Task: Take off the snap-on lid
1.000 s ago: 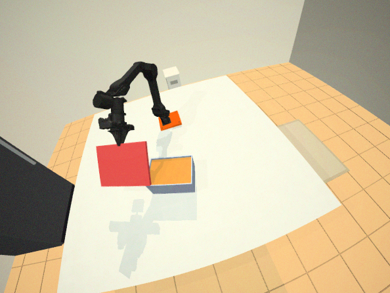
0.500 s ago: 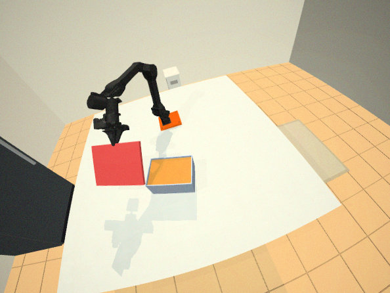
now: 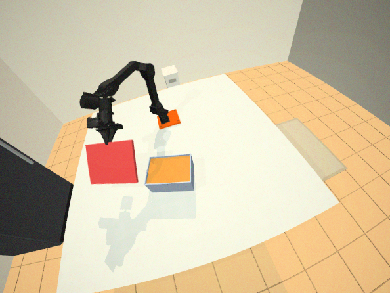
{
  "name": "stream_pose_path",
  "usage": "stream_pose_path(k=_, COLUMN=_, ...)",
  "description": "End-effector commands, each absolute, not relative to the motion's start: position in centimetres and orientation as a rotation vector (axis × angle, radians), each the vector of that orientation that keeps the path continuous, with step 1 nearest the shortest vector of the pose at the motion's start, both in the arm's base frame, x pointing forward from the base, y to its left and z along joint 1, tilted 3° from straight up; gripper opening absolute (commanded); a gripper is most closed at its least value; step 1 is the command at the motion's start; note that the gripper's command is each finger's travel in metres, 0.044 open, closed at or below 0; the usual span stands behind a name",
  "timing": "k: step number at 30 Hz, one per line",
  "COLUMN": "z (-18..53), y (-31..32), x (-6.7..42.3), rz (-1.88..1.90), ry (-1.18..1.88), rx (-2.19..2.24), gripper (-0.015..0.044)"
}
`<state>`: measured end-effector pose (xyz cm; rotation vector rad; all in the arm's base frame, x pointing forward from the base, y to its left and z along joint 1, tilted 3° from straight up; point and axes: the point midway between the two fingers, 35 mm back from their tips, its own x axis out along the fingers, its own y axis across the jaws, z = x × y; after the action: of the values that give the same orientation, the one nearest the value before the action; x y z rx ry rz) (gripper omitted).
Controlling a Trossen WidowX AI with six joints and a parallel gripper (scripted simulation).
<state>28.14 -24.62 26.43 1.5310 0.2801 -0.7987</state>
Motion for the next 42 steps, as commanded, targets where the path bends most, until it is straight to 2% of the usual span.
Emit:
stream_pose_path(k=1, z=27.0, y=-25.4, x=27.9, rz=-0.786, ry=0.274, rx=1.524, gripper=0.0)
stream_pose_path(k=13, z=27.1, y=-27.3, x=26.9, rz=-0.787, ry=0.274, rx=1.522, gripper=0.0)
stream_pose_path(k=42, z=24.3, y=-27.1, x=27.0, rz=-0.787, ry=0.274, rx=1.523, gripper=0.0)
